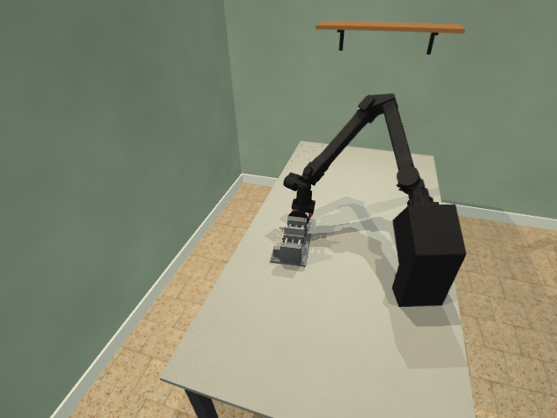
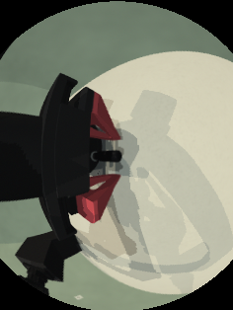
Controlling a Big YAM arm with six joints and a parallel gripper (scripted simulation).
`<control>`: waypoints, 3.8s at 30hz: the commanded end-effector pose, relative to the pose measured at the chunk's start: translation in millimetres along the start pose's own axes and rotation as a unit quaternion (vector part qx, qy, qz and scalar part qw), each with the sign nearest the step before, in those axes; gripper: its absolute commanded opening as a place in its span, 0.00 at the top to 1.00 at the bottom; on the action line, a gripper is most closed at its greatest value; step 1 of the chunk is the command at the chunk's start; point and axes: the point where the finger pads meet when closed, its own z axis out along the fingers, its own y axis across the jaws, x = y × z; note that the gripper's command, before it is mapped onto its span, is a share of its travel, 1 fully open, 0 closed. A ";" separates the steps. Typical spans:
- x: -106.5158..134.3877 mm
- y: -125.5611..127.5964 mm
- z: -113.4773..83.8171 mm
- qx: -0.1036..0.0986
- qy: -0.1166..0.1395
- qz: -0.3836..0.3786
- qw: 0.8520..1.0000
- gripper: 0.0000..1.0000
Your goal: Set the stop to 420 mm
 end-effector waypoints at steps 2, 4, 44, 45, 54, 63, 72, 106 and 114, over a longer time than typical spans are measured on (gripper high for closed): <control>-8.3 12.2 -7.6 -0.015 -0.006 0.005 1.000 0.47; -8.3 12.2 -7.6 -0.015 -0.006 0.006 1.000 0.47; -6.7 11.8 -4.8 -0.011 -0.005 0.005 1.000 0.94; -6.7 11.8 -4.8 -0.011 -0.005 0.005 1.000 0.94; -5.4 26.3 16.1 0.002 -0.002 -0.003 1.000 0.94; -6.4 31.0 17.5 0.000 -0.003 0.006 1.000 0.94; 6.3 58.0 -10.5 -0.015 0.003 -0.002 1.000 0.94; -9.0 73.1 -37.9 -0.024 -0.004 0.011 1.000 0.94; -6.9 73.4 -37.9 -0.023 -0.002 0.007 1.000 0.94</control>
